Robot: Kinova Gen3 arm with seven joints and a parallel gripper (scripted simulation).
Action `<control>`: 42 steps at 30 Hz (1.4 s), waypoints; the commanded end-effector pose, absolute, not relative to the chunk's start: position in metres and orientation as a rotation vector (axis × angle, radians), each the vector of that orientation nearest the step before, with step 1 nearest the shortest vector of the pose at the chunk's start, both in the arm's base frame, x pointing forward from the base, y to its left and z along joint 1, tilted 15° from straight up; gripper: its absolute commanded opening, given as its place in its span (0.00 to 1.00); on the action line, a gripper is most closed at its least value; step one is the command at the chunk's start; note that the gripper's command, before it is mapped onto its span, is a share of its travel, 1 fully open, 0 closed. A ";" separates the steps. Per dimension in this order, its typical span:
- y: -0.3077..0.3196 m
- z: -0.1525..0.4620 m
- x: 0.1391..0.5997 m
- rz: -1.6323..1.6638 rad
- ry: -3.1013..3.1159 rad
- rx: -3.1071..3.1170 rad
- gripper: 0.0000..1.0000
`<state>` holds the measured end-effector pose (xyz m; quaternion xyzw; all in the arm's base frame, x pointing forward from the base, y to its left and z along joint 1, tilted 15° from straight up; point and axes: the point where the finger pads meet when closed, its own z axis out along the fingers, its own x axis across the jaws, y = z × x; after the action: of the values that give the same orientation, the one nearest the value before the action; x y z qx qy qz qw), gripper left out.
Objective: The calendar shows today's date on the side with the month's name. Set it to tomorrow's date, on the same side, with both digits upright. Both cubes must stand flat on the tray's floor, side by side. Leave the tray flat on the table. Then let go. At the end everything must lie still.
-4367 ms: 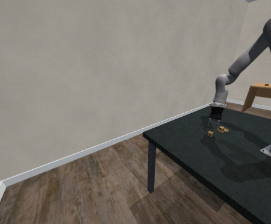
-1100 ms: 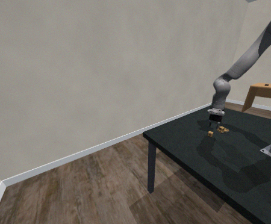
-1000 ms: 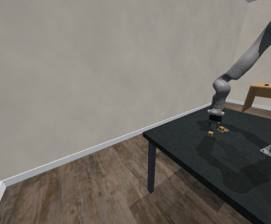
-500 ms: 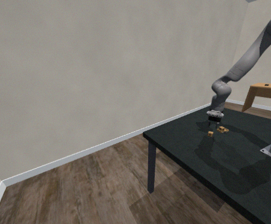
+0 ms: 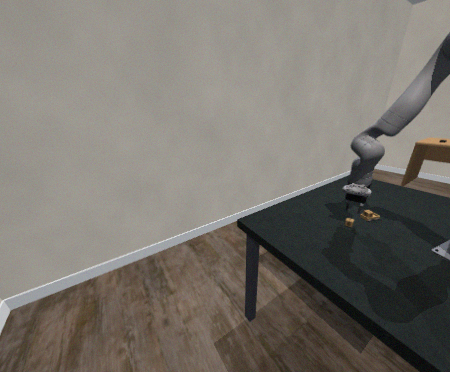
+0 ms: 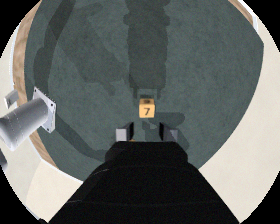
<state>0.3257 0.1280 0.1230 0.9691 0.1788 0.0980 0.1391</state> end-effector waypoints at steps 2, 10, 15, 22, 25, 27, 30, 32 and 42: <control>0.128 0.123 0.326 0.283 0.515 2.796 0.87; 0.128 0.120 0.323 0.274 0.496 2.729 0.87; 0.128 0.119 0.323 0.277 0.484 2.688 0.87; 0.130 0.120 0.324 0.305 0.457 2.593 0.87; 0.130 0.121 0.324 0.317 0.450 2.567 0.87; 0.131 0.122 0.325 0.323 0.447 2.556 0.87; 0.131 0.122 0.325 0.327 0.445 2.549 0.87; 0.131 0.122 0.325 0.327 0.445 2.549 0.87; 0.131 0.122 0.325 0.327 0.445 2.548 0.87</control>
<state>0.3248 0.1308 0.1218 0.9427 0.1648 0.1206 0.2640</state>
